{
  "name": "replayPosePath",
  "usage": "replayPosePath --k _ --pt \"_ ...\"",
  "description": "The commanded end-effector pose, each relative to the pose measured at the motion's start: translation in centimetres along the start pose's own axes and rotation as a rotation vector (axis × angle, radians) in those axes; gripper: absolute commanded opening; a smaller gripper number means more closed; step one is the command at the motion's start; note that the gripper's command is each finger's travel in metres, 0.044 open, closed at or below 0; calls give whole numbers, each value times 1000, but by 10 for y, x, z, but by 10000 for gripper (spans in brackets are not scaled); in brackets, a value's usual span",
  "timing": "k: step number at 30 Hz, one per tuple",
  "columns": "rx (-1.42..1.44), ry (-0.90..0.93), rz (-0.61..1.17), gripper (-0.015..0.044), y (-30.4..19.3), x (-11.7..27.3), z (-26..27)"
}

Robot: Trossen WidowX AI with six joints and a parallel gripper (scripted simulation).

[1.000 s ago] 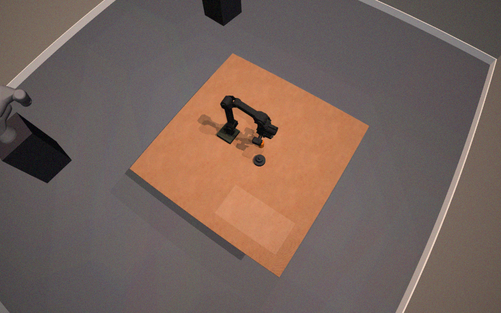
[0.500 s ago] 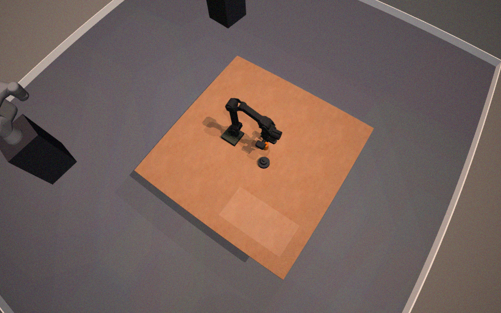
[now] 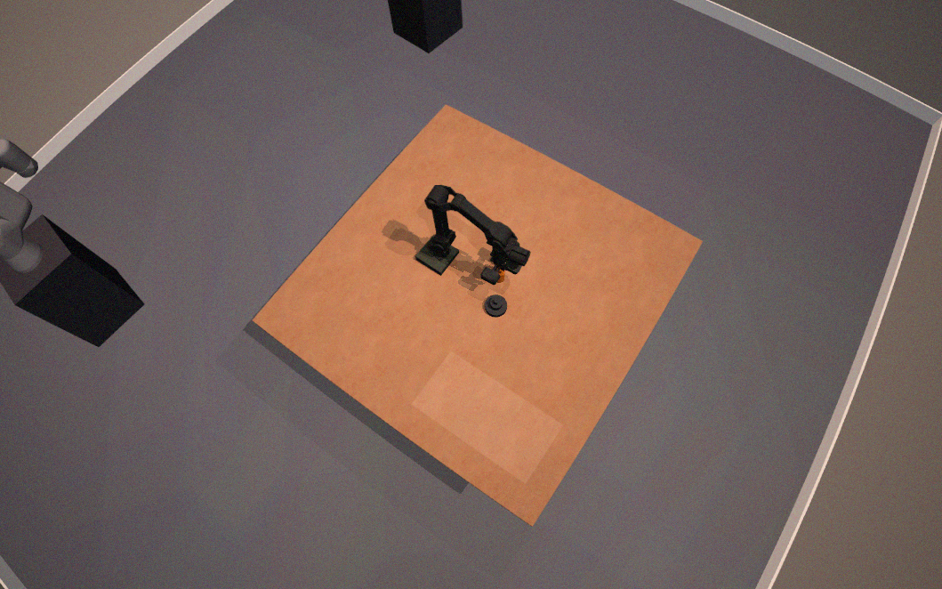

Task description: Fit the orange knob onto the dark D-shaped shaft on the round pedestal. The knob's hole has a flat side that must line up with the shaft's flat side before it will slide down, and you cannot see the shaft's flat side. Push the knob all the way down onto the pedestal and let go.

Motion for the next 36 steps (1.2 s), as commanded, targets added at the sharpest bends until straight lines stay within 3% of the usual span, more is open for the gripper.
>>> replayPosePath --k 1,35,36 --pt "-4 -7 12 440 -1 -9 -1" --pt "-4 -6 12 440 -3 -61 -1" --pt "-4 -6 12 414 -3 -61 -1"
Point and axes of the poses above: the point midway between the two fingers, 35 mm back from their tips, its own x axis back along the fingers, its own z axis across the jaws, y = z × x, the point moved 8 cm from there along x, back along the fingers, and after that the axes turned 2 degrees about x, right-handed, at the moved point
